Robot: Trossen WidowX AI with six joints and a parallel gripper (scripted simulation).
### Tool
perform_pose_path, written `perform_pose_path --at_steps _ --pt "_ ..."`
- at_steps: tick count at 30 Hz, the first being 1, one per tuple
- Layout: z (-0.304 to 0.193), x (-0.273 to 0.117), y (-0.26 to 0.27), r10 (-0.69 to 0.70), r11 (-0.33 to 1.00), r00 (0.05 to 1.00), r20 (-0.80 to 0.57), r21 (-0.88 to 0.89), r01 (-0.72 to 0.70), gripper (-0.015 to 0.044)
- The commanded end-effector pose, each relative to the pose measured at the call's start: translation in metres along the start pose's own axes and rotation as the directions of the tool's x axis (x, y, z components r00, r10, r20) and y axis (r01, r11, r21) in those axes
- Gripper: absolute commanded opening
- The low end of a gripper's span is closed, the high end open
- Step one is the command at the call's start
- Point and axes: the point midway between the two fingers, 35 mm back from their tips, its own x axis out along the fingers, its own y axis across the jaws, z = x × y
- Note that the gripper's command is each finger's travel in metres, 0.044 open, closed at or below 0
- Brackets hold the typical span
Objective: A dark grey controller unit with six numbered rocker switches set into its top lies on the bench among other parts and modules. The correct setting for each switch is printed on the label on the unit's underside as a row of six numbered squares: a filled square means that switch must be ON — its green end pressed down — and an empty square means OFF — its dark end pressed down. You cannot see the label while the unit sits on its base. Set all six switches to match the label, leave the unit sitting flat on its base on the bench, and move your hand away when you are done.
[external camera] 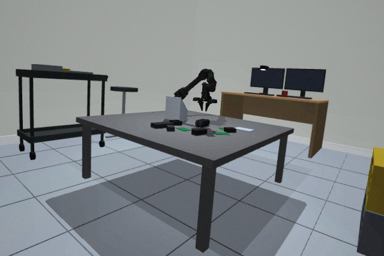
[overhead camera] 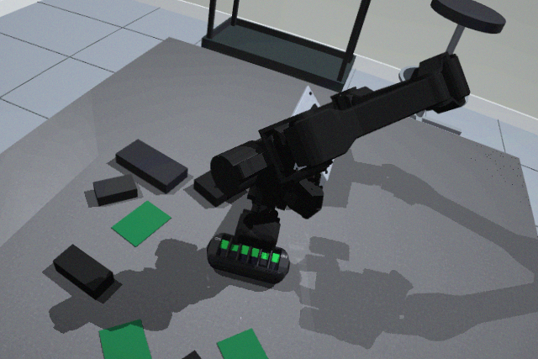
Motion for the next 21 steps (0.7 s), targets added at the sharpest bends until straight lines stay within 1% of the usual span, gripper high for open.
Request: perform_pose_path --at_steps 1,3,14,21 --pt "-0.0004 -0.0004 0.0004 0.003 1.000 1.000 -0.003 -0.006 -0.003 0.0046" --pt "-0.0004 -0.0004 0.0004 0.003 1.000 1.000 -0.003 -0.006 -0.003 0.0000" --pt "-0.0004 -0.0004 0.0004 0.003 1.000 1.000 -0.003 -0.006 -0.003 0.0000" --pt "0.0000 -0.0001 0.0001 0.001 1.000 1.000 0.000 0.000 -0.001 0.0184"
